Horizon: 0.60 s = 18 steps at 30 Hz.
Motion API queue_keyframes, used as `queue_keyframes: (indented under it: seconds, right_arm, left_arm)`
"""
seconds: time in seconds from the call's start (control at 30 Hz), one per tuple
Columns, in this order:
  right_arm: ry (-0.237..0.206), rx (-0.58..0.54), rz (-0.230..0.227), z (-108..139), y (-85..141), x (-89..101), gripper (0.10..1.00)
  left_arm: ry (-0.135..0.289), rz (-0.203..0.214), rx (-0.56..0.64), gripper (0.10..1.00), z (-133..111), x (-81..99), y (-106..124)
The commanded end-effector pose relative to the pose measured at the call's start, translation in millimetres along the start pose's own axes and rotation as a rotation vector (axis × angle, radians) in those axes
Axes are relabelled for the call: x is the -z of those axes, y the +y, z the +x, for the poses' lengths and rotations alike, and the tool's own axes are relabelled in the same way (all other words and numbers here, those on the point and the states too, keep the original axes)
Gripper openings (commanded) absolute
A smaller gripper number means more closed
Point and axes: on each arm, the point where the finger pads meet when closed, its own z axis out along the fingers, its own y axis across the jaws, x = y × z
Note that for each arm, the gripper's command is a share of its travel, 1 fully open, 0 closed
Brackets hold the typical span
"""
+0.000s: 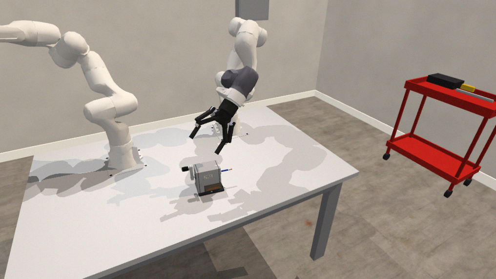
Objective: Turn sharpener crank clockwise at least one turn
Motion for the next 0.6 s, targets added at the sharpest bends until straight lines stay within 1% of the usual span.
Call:
queue_keyframes:
  seconds: [0.0,0.4,0.47,0.5,0.57]
  right_arm:
    - [0.001,0.005,-0.001,0.5,0.6,0.3,1.0]
    - [0.001,0.005,-0.001,0.5,0.6,0.3,1.0]
    - [0.001,0.005,-0.001,0.5,0.6,0.3,1.0]
    - [0.001,0.005,-0.001,0.5,0.6,0.3,1.0]
    - [0.001,0.005,-0.001,0.5,0.6,0.3,1.0]
  left_arm:
    - [0.025,-0.018,0.095,1.0,2.8,-1.6,-1.5]
    - [0.034,-0.064,0.187,1.0,-3.6,-2.8,-3.6]
    - [0.034,-0.064,0.187,1.0,-3.6,-2.8,-3.6]
    - [0.035,-0.075,0.208,1.0,-4.8,-3.1,-4.2]
    - [0.036,-0.083,0.223,1.0,-5.7,-3.3,-4.6]
